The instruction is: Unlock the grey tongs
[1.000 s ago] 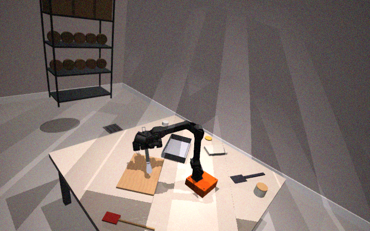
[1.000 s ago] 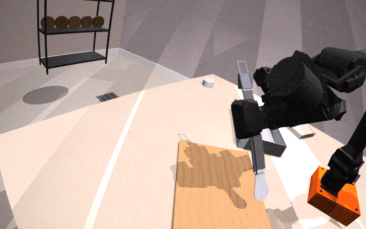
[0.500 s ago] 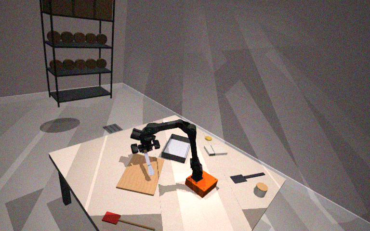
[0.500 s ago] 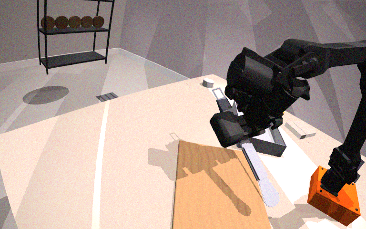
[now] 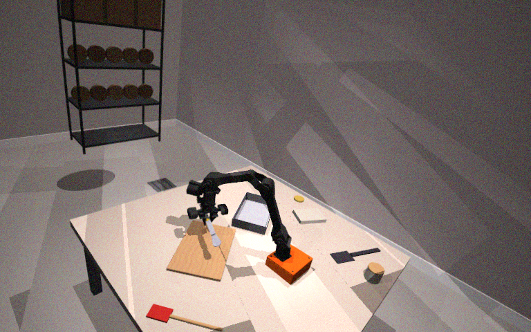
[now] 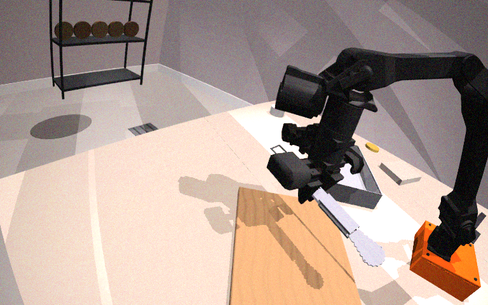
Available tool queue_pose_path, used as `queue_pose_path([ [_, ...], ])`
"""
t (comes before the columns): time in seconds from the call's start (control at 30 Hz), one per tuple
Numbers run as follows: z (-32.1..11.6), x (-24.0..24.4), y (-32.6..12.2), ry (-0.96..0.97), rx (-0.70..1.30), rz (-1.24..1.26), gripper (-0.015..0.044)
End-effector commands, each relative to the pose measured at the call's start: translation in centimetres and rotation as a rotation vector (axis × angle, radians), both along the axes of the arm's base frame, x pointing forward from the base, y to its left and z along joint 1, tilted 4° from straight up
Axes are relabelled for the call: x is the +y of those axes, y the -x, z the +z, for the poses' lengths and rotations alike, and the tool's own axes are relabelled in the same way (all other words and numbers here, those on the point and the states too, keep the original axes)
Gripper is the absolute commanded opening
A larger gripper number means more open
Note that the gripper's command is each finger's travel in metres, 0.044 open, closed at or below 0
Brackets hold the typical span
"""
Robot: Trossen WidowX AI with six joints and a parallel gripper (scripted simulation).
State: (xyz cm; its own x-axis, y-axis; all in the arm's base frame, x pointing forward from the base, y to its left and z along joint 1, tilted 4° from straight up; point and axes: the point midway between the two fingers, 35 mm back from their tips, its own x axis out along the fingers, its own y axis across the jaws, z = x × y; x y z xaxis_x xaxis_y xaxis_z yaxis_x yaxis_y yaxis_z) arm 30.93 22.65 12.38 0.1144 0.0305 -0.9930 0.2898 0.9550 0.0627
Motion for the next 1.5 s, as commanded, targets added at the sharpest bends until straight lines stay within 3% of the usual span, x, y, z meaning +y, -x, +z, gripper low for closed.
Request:
queue_pose_path([
  [0.0, 0.1, 0.3, 0.0, -0.025, 0.023, 0.006, -0.015],
  [1.47, -5.7, 0.6, -0.6, -0.025, 0.023, 0.006, -0.015],
])
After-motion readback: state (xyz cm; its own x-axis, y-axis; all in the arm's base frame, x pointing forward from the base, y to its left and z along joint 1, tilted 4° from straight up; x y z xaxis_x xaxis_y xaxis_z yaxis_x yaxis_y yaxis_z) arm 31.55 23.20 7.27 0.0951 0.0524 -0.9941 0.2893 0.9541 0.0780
